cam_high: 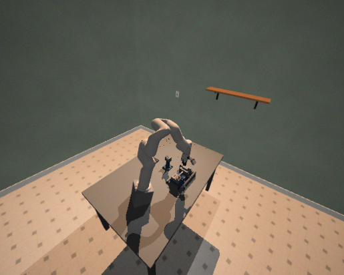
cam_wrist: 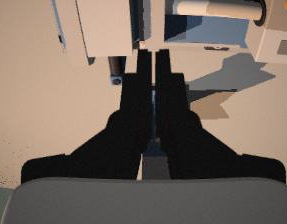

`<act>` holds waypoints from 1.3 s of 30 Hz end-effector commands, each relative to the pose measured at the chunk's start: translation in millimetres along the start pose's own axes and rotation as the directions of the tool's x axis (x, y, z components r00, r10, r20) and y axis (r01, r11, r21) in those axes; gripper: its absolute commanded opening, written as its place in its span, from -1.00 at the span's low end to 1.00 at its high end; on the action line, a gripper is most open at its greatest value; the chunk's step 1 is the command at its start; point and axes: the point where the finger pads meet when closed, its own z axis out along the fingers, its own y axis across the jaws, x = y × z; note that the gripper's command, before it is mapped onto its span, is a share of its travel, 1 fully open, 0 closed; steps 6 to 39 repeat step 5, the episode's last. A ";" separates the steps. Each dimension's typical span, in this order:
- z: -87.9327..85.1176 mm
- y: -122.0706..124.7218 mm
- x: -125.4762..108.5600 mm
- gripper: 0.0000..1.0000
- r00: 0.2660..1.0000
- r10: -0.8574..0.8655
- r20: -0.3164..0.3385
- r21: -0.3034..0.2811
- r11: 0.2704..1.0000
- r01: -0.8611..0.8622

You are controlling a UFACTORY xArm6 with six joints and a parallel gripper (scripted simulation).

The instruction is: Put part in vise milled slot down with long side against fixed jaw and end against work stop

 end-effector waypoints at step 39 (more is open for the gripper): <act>-1.3 -1.5 0.4 -1.00 1.000 0.000 -0.001 0.004 1.000 0.000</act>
